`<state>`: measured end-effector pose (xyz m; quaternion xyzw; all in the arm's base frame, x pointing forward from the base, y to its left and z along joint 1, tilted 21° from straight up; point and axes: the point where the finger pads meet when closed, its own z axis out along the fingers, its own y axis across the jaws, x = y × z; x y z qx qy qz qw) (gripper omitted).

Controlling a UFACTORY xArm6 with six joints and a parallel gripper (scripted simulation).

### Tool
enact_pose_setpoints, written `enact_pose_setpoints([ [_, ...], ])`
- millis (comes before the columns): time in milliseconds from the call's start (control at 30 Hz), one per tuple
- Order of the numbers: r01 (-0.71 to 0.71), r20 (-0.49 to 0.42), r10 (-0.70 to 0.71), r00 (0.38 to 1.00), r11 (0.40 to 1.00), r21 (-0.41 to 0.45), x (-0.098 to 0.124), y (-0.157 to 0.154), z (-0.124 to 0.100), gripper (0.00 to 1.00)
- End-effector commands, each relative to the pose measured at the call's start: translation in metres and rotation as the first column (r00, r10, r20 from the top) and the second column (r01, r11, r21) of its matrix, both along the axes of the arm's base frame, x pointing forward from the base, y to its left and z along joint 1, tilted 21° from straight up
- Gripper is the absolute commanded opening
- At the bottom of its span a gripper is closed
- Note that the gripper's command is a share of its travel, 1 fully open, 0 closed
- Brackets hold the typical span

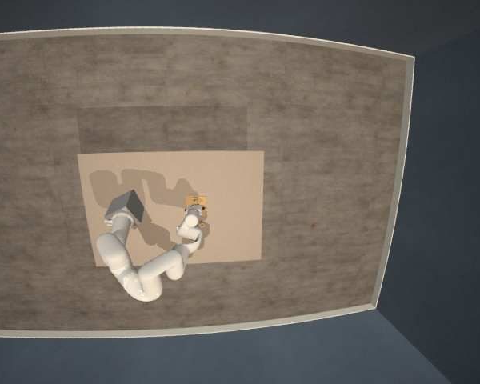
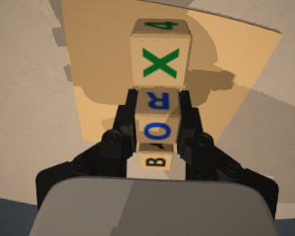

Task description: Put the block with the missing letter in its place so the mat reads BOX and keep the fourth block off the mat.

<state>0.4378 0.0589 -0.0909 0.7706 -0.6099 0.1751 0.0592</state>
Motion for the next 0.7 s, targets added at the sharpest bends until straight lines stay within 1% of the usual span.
enact_pose_setpoints([
  [0,-0.001,0.003,0.001,1.0,1.0,0.001,0.0011,0.0007,0.001,0.27],
  [667,-0.001,0.003,0.001,1.0,1.0,0.001,0.0016,-0.0001,-0.0013,0.27],
])
